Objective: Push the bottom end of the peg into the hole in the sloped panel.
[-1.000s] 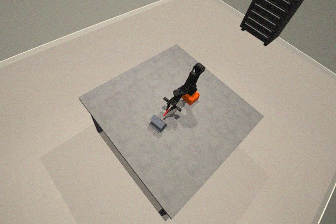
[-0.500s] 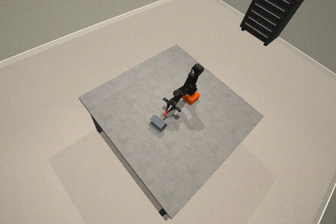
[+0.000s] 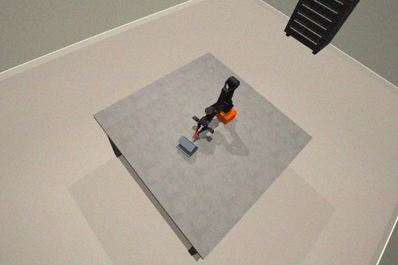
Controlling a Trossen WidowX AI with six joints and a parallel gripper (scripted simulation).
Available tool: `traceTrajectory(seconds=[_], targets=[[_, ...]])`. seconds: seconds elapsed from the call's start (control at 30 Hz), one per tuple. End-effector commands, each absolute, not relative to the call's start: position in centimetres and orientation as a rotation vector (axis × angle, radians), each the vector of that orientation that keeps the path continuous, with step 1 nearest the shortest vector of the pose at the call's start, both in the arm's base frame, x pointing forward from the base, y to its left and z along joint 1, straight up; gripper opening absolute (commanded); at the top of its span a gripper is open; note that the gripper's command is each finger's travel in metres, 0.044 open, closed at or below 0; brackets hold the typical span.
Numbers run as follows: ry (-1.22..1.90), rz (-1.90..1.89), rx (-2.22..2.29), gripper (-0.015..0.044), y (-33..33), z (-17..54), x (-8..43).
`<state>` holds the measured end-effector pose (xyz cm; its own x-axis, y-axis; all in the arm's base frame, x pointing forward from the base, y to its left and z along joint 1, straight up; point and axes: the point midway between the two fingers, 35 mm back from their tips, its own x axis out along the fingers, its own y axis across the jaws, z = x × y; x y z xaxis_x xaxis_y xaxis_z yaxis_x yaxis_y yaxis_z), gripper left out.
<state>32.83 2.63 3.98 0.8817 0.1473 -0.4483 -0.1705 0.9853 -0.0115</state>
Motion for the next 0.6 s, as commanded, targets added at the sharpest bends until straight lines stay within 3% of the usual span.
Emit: traceTrajectory(seconds=[0.0,0.57], targets=[[0.465,0.16,-0.047,0.0,2.6,3.7,32.8],[0.452,0.159,-0.052,0.0,2.8,2.9,34.0]])
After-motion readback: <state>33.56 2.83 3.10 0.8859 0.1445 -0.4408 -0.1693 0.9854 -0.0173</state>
